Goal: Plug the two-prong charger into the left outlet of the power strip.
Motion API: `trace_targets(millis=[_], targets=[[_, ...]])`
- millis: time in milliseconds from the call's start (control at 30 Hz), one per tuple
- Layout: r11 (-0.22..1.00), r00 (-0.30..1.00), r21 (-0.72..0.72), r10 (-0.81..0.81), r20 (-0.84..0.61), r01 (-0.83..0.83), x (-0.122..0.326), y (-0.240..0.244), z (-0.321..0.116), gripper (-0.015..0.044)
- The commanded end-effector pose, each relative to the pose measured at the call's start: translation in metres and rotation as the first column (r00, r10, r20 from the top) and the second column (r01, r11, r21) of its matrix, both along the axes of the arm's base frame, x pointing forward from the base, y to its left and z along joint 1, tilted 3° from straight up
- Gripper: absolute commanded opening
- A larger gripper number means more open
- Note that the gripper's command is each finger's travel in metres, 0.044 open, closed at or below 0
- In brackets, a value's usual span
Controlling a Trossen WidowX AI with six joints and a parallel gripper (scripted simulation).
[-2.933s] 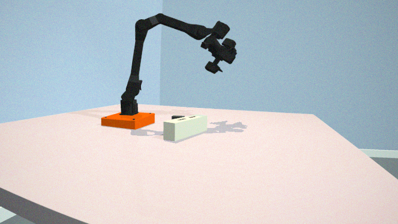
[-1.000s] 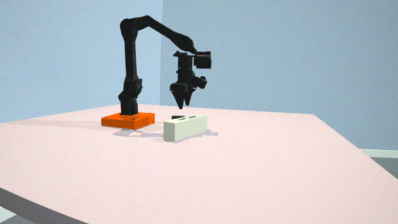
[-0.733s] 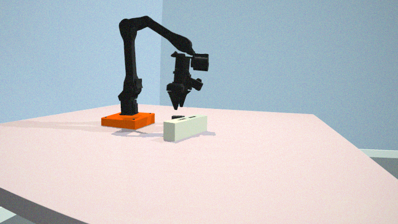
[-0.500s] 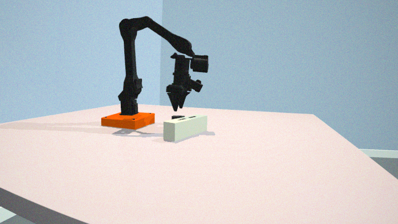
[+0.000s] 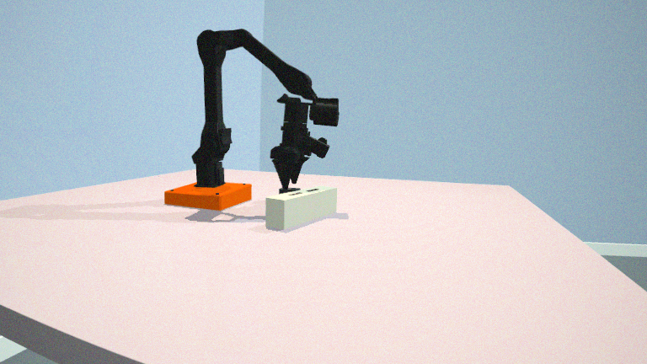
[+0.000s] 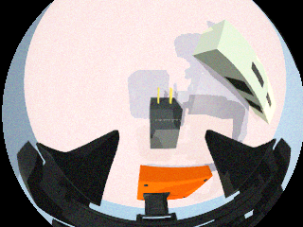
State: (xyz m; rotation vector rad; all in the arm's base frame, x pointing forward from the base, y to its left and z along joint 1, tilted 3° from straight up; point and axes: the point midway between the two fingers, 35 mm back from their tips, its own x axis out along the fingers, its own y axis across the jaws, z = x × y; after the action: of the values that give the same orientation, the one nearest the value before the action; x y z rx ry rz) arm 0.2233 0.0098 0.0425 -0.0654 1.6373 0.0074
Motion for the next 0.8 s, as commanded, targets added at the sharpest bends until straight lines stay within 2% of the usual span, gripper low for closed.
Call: trace_targets(millis=[0,700,767], targets=[[1.000,1.000,-0.004,0.005,-0.005,-0.005,-0.001,-0.001,-0.008,0.0440],[1.000,1.000,-0.004,0.005,-0.005,-0.005,-0.002,-0.002,-0.038,0.0440],[1.000,1.000,0.000,0.000,-0.003,0.000,-0.001,-0.001,-0.034,0.0388]])
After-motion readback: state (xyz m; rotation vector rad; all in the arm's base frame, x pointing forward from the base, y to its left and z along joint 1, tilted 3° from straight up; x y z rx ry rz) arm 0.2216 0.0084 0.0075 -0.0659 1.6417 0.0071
